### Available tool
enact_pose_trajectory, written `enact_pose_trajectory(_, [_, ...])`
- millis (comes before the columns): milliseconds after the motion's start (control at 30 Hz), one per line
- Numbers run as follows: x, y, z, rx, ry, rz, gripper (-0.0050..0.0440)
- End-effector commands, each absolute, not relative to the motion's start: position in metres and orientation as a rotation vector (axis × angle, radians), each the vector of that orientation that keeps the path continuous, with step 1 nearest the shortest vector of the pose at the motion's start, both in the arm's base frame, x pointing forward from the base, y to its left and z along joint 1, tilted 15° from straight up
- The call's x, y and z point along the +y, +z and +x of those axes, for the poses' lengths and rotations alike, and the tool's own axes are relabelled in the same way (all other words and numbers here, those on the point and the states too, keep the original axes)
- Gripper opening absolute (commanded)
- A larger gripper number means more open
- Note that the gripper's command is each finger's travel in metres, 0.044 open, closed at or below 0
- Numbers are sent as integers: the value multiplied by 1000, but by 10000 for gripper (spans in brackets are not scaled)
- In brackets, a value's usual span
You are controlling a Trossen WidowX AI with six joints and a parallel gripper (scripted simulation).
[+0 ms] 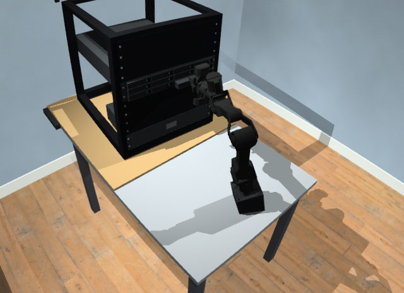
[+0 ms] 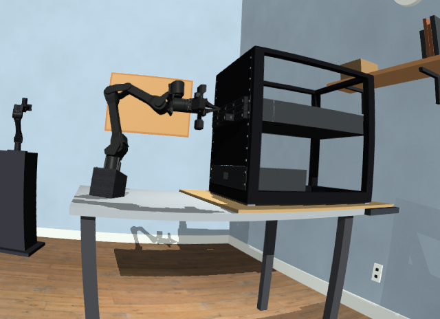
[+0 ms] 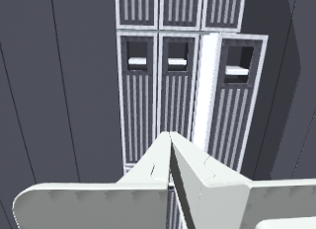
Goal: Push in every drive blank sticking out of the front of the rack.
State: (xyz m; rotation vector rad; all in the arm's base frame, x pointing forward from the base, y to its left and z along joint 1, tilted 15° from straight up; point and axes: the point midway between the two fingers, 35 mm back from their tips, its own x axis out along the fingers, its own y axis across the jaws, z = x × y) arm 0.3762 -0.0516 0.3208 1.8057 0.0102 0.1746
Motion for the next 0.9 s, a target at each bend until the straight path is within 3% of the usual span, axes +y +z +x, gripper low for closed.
enact_pose_trajectory(0, [-52, 321, 364, 8, 179, 1806, -50])
enact_pose_trajectory(600, [-47, 284, 357, 8, 179, 1806, -50])
enact_pose_trajectory(867, [-45, 286, 373, 8, 179, 1806, -50])
